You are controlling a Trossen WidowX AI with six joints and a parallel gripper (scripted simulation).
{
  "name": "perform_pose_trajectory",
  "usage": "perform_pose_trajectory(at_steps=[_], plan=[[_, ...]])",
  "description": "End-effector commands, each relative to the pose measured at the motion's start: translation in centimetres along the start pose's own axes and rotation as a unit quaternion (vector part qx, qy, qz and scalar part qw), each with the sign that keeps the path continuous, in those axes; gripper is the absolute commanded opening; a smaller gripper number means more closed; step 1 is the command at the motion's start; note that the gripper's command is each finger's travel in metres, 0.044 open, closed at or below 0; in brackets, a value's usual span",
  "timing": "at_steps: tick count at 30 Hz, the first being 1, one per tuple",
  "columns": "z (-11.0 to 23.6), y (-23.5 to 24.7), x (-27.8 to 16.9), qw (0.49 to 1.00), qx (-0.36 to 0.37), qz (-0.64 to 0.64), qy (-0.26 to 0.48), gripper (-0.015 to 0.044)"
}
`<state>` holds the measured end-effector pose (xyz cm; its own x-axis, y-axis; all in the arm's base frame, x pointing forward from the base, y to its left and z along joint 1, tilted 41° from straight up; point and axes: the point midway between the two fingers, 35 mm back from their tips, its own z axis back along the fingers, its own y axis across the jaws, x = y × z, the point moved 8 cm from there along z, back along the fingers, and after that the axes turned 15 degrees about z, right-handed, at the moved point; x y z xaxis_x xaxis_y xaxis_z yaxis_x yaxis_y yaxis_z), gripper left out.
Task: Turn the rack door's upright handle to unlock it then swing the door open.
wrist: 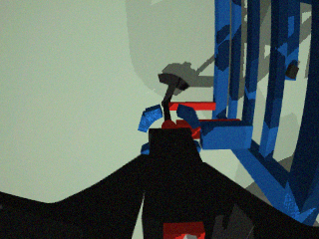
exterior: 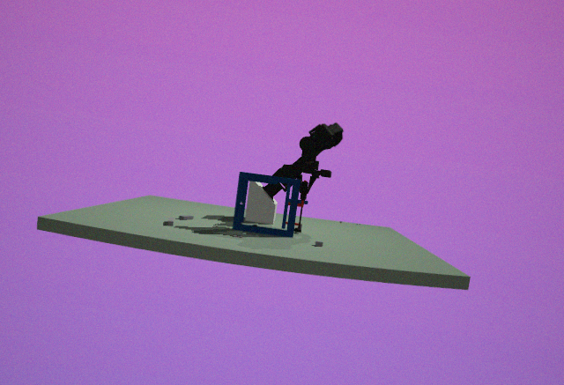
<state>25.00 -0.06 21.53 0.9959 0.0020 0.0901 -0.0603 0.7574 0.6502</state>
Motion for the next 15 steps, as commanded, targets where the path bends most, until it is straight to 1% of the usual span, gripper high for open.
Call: perform_pose_trajectory(at_steps=[1,7,8,15], plan=[[0.01,0.05,0.03,1.0,0.002,-0.003,-0.001,0.0118],[0.01,0.05,0.03,1.0,0.002,-0.003,-0.001,0.0275],[0.01,0.05,0.03,1.0,0.002,-0.003,-0.001,0.0285],[0.88,0.03,0.05,1.0,0.001,-0.007,-0.004,0.0285]])
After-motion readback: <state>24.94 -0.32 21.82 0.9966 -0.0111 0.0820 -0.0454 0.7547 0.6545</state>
